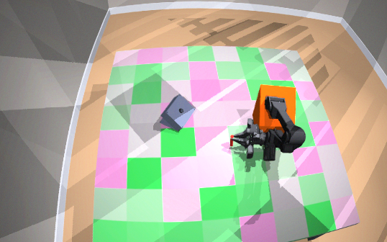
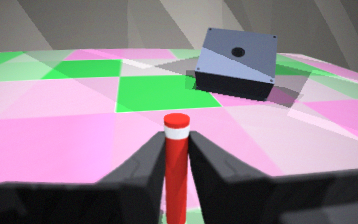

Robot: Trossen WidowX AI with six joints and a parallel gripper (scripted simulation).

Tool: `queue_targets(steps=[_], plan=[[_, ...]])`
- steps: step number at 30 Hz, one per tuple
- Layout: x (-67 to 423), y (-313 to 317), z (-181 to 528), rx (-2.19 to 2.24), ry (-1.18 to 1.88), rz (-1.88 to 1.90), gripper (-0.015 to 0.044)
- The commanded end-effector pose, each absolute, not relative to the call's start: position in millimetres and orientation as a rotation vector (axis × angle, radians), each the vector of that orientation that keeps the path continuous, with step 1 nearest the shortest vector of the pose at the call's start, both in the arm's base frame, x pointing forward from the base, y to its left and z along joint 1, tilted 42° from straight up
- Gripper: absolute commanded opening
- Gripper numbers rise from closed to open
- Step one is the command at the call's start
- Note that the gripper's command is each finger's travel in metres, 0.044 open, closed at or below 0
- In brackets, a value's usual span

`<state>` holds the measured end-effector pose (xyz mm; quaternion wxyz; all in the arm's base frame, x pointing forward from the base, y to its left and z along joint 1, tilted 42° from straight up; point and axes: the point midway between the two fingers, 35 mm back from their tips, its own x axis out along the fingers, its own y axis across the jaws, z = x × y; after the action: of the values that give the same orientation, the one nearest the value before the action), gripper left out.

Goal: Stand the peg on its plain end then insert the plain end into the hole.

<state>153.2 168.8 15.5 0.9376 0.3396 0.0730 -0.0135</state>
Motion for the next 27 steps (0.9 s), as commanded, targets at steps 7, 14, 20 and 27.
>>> queue_targets(steps=[7,14,20,27], plan=[[151.1,168.6,13.1,0.691,0.145,-0.030,0.0049],[150.0,167.4,11.8,0.688,0.139,-0.033,0.0049],[150.7,166.2,12.7,0.688,0.137,-0.034,0.0130],[150.7,166.2,12.7,0.688,0.137,-0.034,0.0130]])
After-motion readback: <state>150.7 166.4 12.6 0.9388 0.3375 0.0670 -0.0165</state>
